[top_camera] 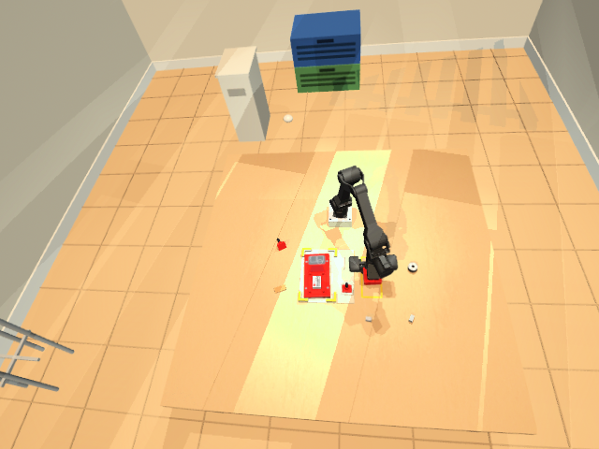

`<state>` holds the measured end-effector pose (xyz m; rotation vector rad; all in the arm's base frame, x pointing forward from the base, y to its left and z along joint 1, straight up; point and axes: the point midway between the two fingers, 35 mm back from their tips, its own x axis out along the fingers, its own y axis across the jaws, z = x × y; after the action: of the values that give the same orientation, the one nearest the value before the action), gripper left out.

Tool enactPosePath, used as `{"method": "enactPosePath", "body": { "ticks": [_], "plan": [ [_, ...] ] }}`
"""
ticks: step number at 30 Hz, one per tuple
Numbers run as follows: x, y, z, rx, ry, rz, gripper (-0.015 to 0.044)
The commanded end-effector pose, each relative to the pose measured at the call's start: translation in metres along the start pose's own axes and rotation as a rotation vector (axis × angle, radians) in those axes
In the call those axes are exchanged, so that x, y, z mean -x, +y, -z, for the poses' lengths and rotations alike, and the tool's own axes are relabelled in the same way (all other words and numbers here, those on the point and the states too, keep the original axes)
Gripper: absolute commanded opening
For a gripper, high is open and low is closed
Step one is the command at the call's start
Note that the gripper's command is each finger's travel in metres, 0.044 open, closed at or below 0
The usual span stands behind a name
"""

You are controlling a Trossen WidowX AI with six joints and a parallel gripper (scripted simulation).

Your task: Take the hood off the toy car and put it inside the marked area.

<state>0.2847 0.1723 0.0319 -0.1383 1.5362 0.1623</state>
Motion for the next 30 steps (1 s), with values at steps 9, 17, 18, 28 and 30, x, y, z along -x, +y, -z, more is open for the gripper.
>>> {"method": "enactPosePath", "body": {
  "ticks": [9,17,18,28,30],
  "plan": [
    [-0.006,-0.001,0.001,-0.003,0.000,0.003,0.0000],
    [-0.010,-0.001,0.001,-0.003,0.000,0.003,0.0000],
    [-0.011,-0.001,0.001,-0.003,0.000,0.003,0.0000],
    [-0.016,-0.001,0.001,-0.003,0.000,0.003,0.0000],
    [-0.017,-0.001,0.001,-0.003,0.000,0.003,0.0000]
  ]
}}
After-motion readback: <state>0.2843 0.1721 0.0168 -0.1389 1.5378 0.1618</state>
